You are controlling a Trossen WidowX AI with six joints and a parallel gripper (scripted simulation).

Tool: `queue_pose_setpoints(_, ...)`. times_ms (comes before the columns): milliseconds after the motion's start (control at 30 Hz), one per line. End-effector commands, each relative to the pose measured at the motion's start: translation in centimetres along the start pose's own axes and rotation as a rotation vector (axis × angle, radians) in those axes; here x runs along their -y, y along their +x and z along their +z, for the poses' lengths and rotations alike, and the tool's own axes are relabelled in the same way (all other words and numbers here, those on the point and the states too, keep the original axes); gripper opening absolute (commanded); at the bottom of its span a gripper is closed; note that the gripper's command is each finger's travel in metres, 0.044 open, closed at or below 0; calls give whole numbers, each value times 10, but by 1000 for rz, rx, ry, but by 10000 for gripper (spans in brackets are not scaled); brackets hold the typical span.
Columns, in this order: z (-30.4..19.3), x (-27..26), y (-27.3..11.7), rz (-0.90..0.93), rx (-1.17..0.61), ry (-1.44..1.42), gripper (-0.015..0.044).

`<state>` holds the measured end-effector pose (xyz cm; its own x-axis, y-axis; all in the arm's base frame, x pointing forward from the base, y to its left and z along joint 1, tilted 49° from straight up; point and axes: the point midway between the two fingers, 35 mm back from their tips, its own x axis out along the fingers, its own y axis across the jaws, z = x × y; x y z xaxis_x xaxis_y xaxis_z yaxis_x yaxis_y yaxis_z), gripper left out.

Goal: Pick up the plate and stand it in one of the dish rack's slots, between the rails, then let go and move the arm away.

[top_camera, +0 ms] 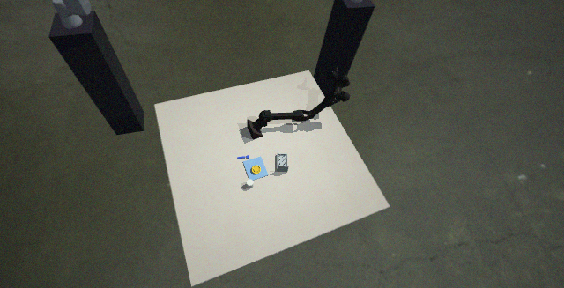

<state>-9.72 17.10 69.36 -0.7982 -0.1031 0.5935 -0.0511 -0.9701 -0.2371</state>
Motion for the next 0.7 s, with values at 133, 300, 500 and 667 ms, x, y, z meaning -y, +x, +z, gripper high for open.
queue_pose_setpoints(133,29,-92,24,201,95,-79,400)
queue_pose_setpoints(300,40,-129,27,281,137,-33,400)
queue_pose_setpoints(500,60,-203,26,452,211,-84,400)
queue_pose_setpoints(667,74,-263,16,590,284,-136,400)
